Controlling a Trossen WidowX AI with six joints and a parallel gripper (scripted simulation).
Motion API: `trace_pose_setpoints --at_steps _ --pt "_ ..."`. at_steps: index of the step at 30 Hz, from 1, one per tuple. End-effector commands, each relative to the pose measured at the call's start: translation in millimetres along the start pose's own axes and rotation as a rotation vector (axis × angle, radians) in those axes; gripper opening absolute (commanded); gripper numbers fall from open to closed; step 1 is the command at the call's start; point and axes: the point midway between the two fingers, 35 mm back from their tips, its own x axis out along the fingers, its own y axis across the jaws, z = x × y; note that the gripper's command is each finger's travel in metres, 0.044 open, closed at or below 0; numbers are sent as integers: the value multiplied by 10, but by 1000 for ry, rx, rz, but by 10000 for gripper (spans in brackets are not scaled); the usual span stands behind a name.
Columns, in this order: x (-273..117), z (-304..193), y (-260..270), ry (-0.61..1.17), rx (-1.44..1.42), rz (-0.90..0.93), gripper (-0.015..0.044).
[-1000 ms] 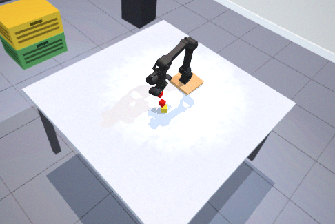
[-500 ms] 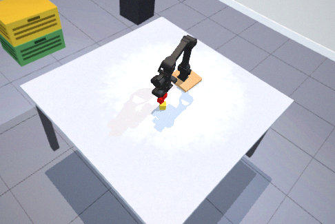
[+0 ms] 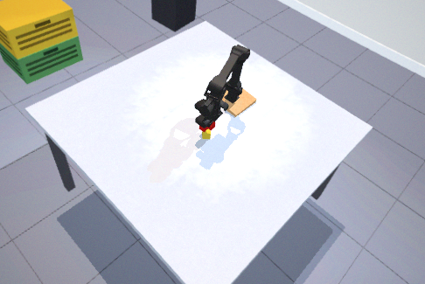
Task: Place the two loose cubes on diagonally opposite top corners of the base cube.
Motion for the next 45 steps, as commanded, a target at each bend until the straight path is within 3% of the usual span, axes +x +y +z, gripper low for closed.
trace_pose_setpoints --at_steps 1,45 --pt "120 9 -27 -5 7 -7 105" --pt "460 9 -18 -5 6 -7 105"
